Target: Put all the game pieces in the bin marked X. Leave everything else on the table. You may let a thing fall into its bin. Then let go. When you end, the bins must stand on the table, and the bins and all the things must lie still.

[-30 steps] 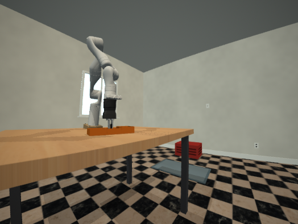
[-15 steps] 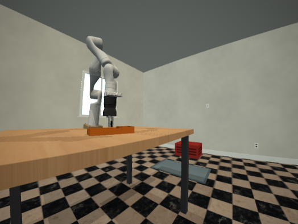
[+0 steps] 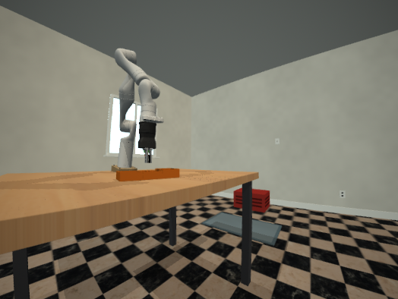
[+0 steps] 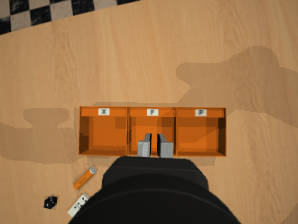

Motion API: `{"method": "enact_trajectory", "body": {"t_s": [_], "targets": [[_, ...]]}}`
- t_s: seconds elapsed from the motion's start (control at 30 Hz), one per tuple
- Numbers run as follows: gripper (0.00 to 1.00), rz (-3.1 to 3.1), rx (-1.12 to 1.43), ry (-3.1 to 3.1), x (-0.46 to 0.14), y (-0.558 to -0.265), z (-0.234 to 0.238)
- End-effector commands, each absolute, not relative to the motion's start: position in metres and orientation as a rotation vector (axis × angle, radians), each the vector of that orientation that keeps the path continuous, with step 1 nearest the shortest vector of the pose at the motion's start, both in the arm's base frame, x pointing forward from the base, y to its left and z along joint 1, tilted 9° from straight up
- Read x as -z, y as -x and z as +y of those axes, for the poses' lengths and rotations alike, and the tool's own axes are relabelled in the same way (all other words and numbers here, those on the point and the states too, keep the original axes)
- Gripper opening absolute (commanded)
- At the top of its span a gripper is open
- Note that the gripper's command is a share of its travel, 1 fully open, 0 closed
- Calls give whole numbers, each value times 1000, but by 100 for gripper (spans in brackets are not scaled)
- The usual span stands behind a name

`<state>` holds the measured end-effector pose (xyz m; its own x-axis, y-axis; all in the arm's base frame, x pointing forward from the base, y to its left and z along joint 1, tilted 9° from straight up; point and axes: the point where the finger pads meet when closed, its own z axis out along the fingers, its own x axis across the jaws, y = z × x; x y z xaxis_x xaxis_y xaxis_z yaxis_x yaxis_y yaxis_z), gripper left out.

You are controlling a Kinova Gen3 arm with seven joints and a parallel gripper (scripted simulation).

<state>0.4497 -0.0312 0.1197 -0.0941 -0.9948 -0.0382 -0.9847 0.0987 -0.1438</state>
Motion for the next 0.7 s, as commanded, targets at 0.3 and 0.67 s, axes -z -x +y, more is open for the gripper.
{"method": "enact_trajectory", "body": {"t_s": [0.3,0.67], "targets": [[31,2246,142,2014,-125,-452,-13],[31,2247,137,2013,-126,-457,43]]}}
